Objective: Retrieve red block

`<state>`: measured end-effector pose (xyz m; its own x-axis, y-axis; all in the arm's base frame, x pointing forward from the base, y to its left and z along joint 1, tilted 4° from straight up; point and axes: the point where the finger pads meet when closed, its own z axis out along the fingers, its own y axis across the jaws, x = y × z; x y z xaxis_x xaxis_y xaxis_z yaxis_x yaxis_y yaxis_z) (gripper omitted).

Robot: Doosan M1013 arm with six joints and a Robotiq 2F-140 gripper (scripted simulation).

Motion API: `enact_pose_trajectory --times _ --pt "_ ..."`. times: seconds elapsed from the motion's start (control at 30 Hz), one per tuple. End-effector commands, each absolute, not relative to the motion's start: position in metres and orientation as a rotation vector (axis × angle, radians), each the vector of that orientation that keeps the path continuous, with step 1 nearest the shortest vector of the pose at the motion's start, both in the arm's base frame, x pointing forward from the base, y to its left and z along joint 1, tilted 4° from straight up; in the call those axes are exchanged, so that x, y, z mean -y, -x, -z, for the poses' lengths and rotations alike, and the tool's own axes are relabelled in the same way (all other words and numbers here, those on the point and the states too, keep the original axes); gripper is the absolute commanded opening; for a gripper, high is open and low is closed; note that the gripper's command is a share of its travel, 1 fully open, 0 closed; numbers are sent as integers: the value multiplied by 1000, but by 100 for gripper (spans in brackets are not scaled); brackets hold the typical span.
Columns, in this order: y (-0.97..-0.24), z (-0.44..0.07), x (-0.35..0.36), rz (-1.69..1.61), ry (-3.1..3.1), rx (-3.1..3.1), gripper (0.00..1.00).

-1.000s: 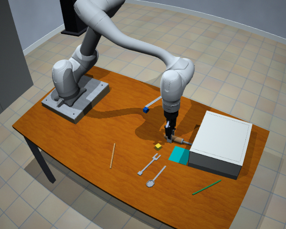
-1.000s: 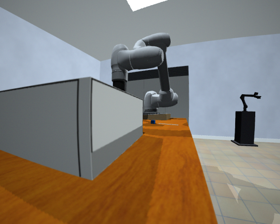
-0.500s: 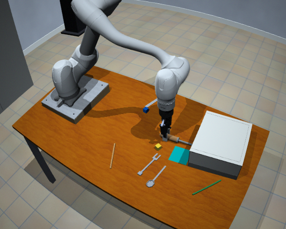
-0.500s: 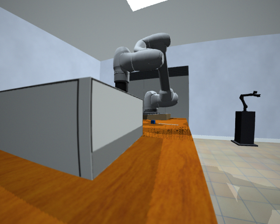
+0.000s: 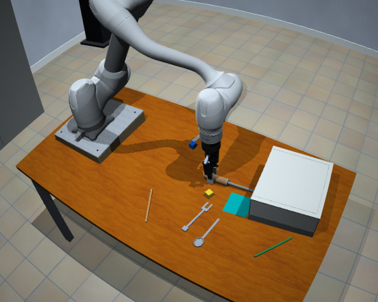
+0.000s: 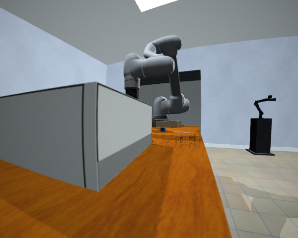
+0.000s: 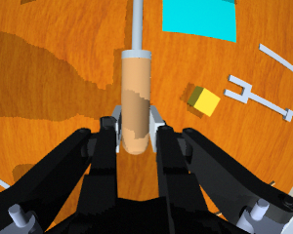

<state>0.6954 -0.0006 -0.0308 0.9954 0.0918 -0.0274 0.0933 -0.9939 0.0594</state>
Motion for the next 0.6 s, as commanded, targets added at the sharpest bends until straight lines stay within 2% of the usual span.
enact_pose_trajectory --times 0.0,0.57 --pt "-687 31 1 38 -3078 -143 0" --pt "-641 29 6 38 -3078 -142 0"
